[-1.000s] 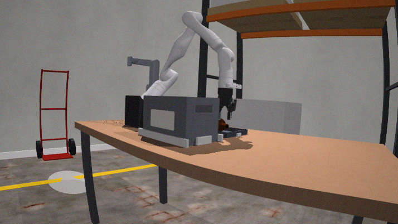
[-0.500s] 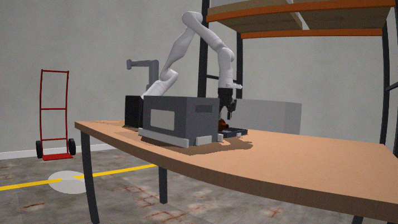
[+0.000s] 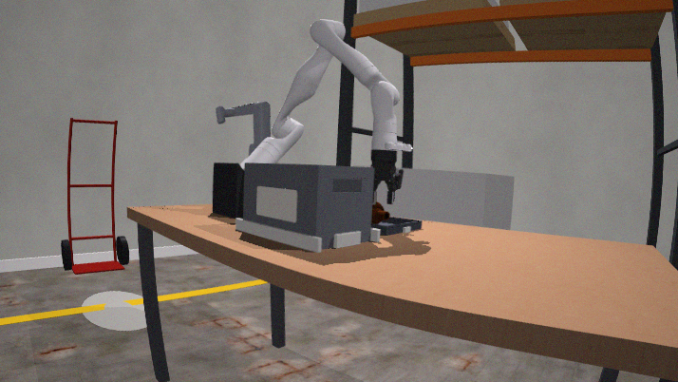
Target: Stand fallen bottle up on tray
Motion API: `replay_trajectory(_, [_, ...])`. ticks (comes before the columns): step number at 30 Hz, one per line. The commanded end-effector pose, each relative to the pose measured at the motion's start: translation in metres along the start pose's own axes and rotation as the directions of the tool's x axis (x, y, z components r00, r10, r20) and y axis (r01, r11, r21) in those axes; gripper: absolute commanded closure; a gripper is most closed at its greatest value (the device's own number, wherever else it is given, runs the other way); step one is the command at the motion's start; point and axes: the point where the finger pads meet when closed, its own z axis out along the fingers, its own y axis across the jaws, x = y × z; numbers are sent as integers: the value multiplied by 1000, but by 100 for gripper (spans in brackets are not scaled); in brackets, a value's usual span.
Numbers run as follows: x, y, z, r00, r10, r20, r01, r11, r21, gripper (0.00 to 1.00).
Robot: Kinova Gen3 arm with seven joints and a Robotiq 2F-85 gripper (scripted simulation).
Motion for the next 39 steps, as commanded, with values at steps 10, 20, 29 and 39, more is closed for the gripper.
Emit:
replay_trajectory(10, [1, 0, -1, 1000, 0, -2, 0, 1000, 0, 36])
replay_trajectory(20, [1, 0, 2, 1000, 0, -2, 0, 1000, 0, 36])
replay_trajectory(29, [1, 0, 9, 1000, 0, -2, 0, 1000, 0, 36])
replay_trajectory(39, [1, 0, 19, 1000, 0, -2, 0, 1000, 0, 36])
